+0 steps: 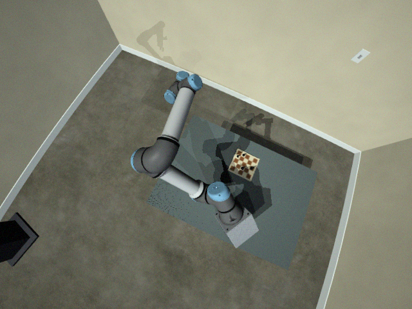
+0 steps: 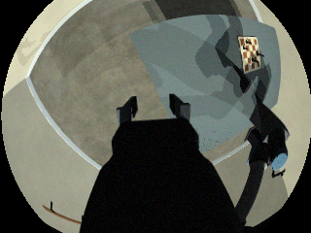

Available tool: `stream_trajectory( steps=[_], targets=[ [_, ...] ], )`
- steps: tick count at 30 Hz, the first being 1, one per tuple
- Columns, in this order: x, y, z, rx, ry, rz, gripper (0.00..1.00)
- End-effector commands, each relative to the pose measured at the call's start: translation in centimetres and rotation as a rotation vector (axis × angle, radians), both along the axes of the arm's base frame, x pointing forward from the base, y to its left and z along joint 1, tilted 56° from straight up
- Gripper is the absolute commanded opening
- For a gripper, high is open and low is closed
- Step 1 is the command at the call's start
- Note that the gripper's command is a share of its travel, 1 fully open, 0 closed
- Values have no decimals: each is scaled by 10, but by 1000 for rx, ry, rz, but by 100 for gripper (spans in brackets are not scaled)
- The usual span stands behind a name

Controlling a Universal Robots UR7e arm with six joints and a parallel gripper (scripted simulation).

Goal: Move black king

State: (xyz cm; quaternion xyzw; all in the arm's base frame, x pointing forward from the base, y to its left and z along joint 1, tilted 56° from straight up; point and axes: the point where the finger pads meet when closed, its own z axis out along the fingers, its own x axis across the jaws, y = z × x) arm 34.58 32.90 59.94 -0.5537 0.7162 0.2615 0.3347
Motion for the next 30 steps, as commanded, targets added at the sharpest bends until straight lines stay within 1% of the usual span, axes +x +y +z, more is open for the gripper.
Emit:
stream_trajectory(
  steps=[1, 22, 26, 30],
  targets=[
    [0, 0, 1, 0, -1, 0, 100],
    [1, 0, 0, 0, 3, -2, 100],
    [5, -2, -2, -1, 19, -13, 100],
    [14, -5, -7, -3, 57, -36, 100]
  ],
)
